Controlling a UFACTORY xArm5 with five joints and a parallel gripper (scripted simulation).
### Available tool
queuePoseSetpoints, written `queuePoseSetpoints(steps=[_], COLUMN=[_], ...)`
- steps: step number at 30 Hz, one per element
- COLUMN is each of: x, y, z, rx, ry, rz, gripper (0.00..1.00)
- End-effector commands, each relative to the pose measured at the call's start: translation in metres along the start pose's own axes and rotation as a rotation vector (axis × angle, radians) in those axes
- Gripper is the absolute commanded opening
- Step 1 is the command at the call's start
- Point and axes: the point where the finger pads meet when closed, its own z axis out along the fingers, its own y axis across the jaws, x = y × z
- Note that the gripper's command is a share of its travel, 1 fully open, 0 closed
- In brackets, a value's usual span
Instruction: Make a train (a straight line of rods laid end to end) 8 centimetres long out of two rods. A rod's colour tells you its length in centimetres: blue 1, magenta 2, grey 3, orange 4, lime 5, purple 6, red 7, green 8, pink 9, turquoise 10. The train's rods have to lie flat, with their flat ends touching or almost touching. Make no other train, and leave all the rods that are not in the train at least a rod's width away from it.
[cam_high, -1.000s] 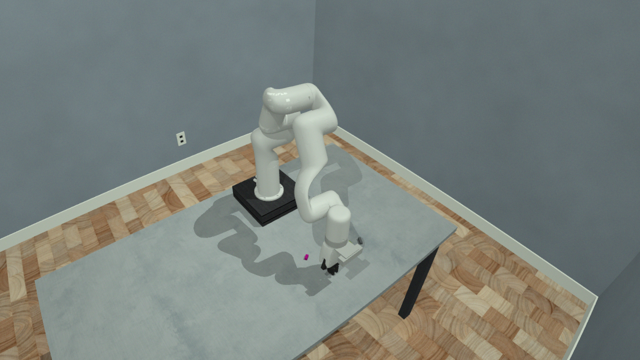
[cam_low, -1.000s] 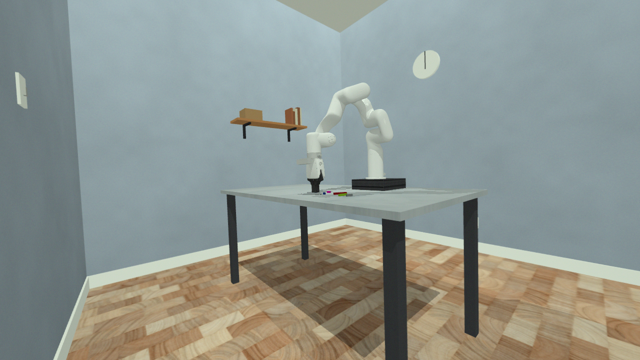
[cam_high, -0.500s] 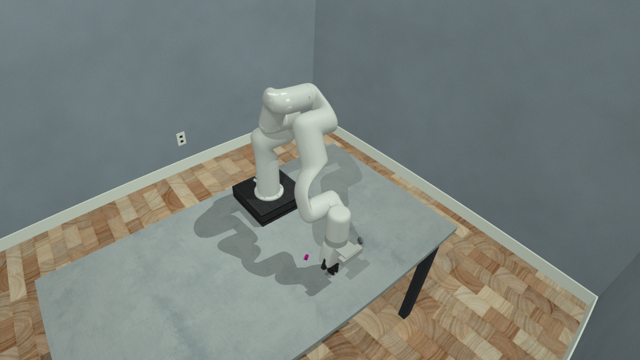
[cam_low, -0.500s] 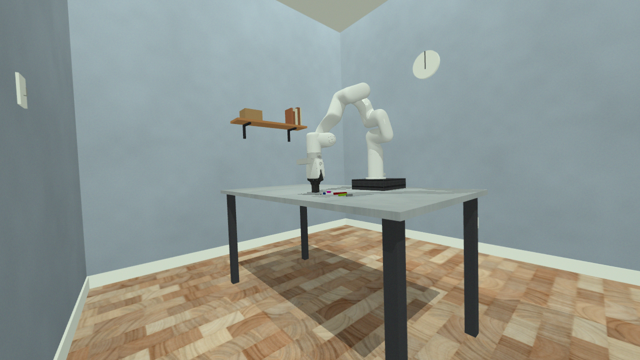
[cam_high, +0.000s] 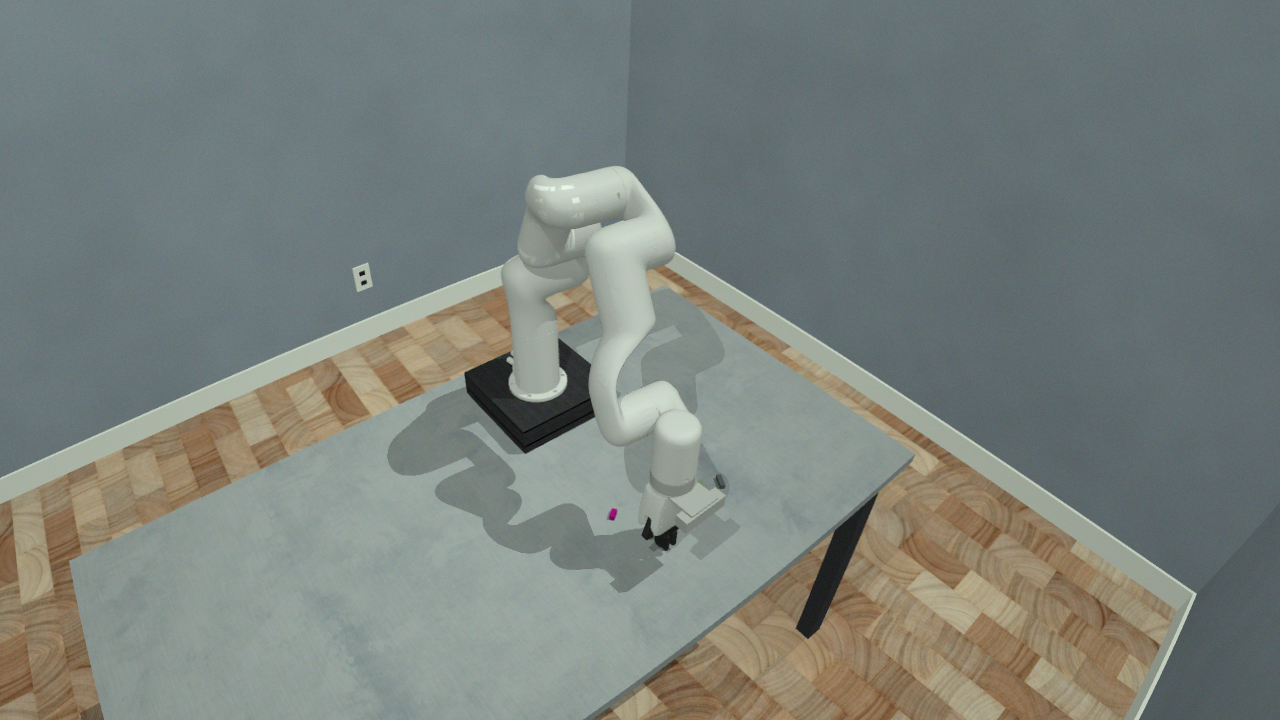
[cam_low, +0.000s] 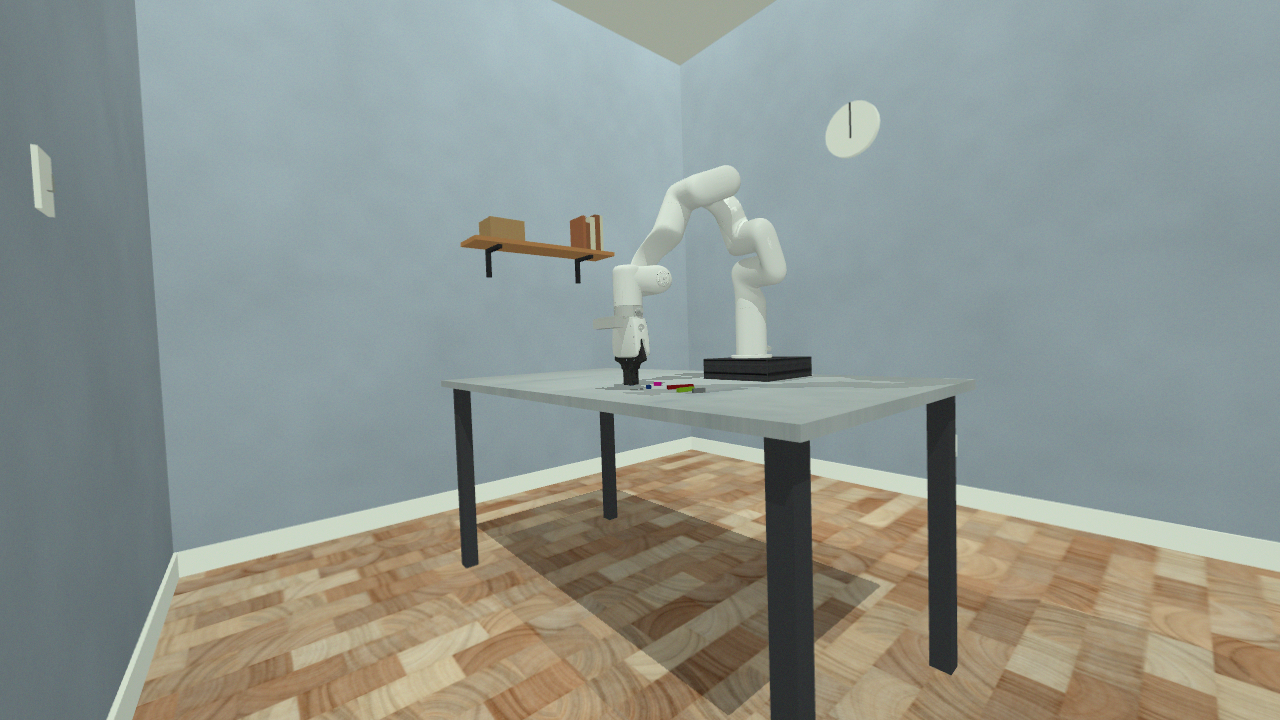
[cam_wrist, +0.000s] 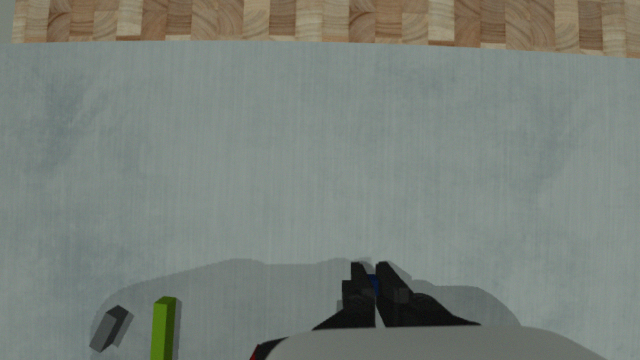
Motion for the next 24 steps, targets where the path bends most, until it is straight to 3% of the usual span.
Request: queuePoseSetpoints(steps=[1,24], x=[0.0015,0.0014], y=[0.0002,0.0001], z=[-0.0013,0.0082], rx=[0.0,0.0], ry=[0.004,0.004], rz=[0.0,-0.001], gripper=[0.04,0.04])
